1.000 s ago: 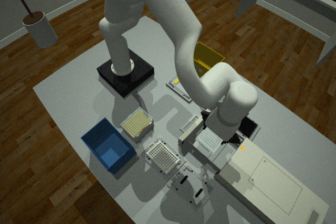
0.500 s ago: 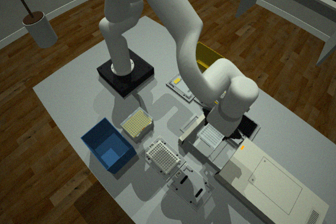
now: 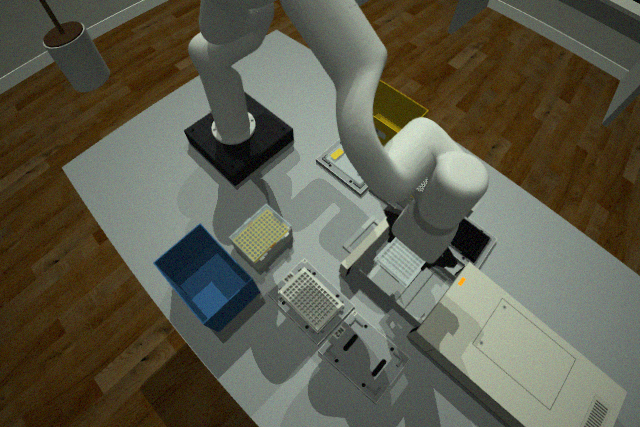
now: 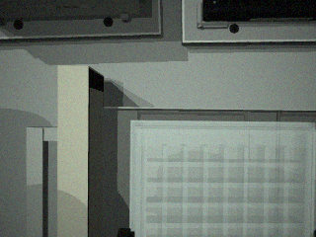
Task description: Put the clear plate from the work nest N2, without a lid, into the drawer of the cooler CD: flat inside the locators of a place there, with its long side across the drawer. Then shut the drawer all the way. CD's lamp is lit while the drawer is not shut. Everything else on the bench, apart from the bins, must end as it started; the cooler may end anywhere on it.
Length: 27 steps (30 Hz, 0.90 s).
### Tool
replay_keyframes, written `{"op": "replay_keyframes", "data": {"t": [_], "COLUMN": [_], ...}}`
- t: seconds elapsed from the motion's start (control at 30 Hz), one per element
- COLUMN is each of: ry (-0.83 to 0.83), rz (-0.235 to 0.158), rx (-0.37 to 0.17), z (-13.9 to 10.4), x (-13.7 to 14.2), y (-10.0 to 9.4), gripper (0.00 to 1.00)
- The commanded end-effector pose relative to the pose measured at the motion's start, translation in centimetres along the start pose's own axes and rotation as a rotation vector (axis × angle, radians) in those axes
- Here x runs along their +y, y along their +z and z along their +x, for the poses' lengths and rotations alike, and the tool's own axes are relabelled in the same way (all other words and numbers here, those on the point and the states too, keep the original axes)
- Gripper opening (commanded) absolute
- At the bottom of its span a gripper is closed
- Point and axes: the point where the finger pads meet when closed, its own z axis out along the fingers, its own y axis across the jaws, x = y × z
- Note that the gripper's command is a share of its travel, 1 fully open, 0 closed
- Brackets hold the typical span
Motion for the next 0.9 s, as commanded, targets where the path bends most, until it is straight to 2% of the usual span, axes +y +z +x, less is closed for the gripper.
{"op": "replay_keyframes", "data": {"t": [0.0, 0.87], "ry": [0.000, 0.000], "rz": [-0.004, -0.004], "rx": [0.015, 0.015], "z": [0.0, 0.0], "x": [0.2, 0.2], "y": [0.5, 4.1], "gripper": [0.00, 0.00]}}
